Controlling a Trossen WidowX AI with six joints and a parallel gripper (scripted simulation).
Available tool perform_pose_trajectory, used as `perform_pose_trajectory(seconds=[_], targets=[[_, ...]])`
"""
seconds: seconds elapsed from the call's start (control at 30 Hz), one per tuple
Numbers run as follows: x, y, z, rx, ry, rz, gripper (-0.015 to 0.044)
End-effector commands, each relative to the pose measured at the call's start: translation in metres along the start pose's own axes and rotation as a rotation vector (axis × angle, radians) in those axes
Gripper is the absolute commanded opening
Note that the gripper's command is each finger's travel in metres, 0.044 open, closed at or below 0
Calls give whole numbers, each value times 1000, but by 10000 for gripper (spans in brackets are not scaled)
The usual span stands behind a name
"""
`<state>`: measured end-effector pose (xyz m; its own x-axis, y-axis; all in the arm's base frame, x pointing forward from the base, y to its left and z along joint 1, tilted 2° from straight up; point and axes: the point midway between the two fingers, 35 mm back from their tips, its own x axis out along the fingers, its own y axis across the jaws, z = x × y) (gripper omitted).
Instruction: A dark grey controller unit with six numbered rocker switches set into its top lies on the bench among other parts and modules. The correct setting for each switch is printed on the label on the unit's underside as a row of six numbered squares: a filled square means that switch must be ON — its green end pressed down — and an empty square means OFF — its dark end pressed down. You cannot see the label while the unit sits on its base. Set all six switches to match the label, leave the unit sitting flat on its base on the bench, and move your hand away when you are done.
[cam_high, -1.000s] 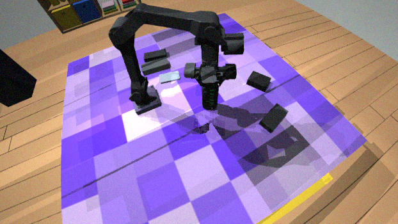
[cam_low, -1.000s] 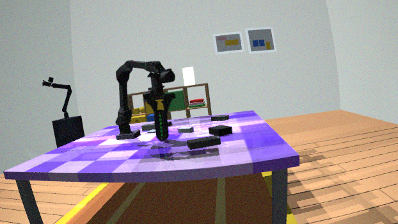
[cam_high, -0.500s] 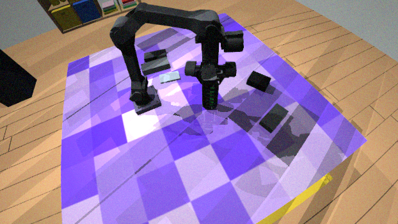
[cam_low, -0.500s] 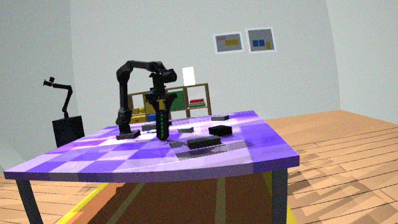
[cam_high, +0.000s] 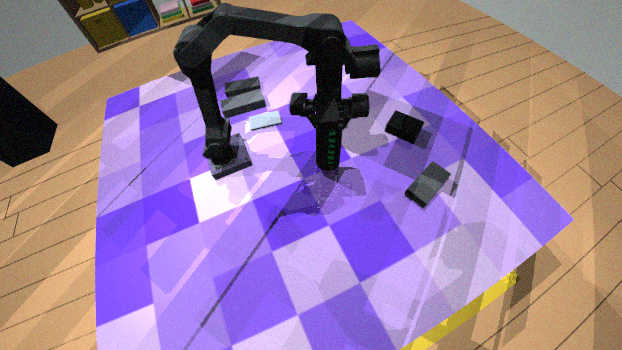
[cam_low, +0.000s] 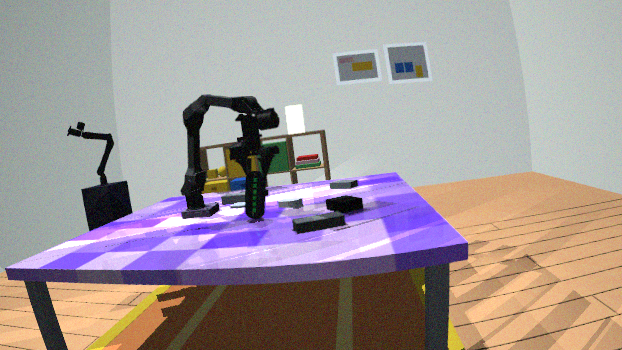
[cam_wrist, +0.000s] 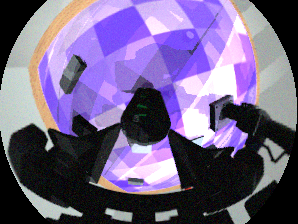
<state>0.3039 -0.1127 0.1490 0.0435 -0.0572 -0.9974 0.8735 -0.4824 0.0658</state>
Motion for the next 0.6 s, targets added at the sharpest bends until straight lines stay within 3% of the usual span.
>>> perform_pose_trajectory(seconds=[0.0, 0.57], targets=[[5, 0, -4, 5, 2, -10, 338], [9, 0, -17, 5, 3, -10, 338]])
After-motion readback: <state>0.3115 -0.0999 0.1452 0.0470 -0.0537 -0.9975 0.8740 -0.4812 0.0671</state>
